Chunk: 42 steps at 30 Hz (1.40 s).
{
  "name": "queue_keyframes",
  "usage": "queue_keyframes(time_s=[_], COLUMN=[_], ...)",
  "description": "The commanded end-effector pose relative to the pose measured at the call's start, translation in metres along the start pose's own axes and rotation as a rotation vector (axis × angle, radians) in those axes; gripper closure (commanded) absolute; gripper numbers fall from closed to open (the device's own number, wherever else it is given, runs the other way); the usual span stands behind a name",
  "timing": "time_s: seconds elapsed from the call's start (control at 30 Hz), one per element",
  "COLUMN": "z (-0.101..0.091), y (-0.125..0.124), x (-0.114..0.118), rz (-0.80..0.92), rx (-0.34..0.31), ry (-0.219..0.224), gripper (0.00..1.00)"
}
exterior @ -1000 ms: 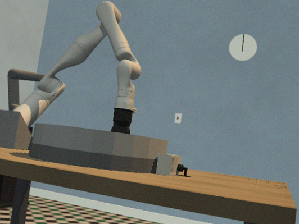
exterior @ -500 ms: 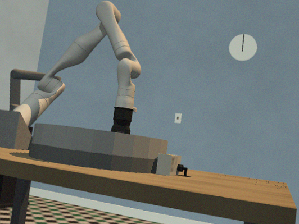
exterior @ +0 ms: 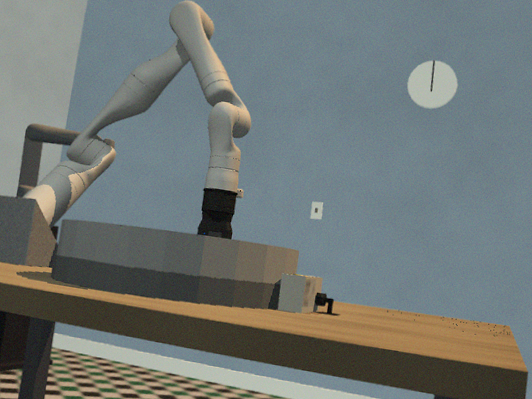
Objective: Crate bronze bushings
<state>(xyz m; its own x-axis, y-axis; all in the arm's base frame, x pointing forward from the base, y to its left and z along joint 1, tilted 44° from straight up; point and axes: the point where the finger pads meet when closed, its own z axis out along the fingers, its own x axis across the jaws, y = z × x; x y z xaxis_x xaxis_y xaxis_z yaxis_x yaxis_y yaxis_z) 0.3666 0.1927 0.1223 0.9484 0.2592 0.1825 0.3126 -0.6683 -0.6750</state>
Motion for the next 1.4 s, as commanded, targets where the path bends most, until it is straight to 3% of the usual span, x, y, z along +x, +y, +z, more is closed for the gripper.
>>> queue_keyframes(time_s=[0.0,1.1,1.27,1.37], z=[-0.002,-0.012,-0.071,-0.071], y=[0.000,0.000,0.000,0.000], x=[0.000,0.000,0.000,0.000], rz=[0.000,0.000,0.000,0.000], rx=[-0.001,-0.001,-0.001,-0.001], ry=[0.001,0.001,0.001,0.001], gripper=[0.53,0.53,0.53,0.53])
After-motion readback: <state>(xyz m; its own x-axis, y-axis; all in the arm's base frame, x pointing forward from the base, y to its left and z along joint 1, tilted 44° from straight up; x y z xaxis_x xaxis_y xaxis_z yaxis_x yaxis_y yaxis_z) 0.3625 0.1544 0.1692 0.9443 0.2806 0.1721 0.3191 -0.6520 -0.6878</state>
